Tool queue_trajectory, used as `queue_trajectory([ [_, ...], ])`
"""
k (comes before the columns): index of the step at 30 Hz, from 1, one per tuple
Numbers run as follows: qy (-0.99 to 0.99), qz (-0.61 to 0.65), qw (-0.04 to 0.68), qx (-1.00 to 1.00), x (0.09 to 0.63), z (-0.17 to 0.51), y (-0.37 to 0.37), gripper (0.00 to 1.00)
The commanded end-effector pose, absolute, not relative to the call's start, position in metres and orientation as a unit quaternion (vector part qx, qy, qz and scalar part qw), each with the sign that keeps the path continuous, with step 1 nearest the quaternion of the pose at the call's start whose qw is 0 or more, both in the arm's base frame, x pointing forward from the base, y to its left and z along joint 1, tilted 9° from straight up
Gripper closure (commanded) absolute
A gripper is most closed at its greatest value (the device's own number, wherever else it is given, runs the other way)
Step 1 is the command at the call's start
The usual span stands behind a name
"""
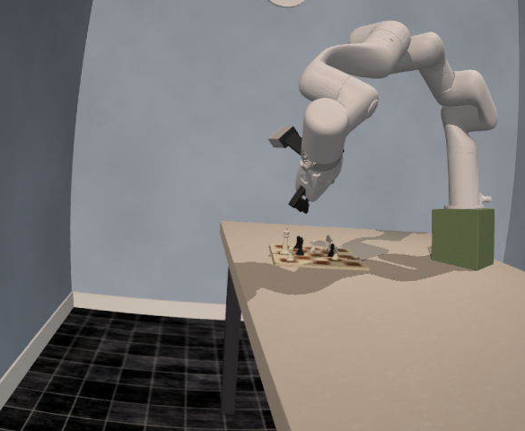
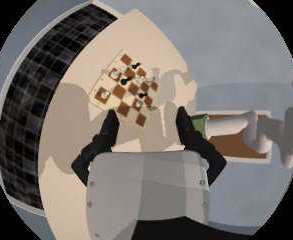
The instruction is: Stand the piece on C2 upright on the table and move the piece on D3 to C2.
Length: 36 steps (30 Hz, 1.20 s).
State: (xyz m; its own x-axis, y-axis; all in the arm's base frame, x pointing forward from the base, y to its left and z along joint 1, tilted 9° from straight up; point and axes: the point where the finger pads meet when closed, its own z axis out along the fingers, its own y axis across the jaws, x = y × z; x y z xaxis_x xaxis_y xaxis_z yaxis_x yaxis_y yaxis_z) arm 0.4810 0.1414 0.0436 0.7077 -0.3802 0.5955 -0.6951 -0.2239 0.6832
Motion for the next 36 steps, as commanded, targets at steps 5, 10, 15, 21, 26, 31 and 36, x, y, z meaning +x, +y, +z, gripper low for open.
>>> queue_trajectory([
  [5,-0.352,0.153,0.515,0.766,0.482,0.045,0.143,0.0],
  [10,-0.371,0.209,0.528,0.734,0.48,0.027,0.155,0.0],
  [15,-0.371,0.209,0.528,0.734,0.48,0.027,0.155,0.0],
  [21,-0.371,0.209,0.528,0.734,0.48,0.027,0.155,0.0],
  [26,-0.387,0.262,0.534,0.704,0.477,0.011,0.165,0.0],
  [31,-0.387,0.262,0.534,0.704,0.477,0.011,0.165,0.0],
  [36,-0.387,0.262,0.534,0.704,0.477,0.011,0.165,0.0],
])
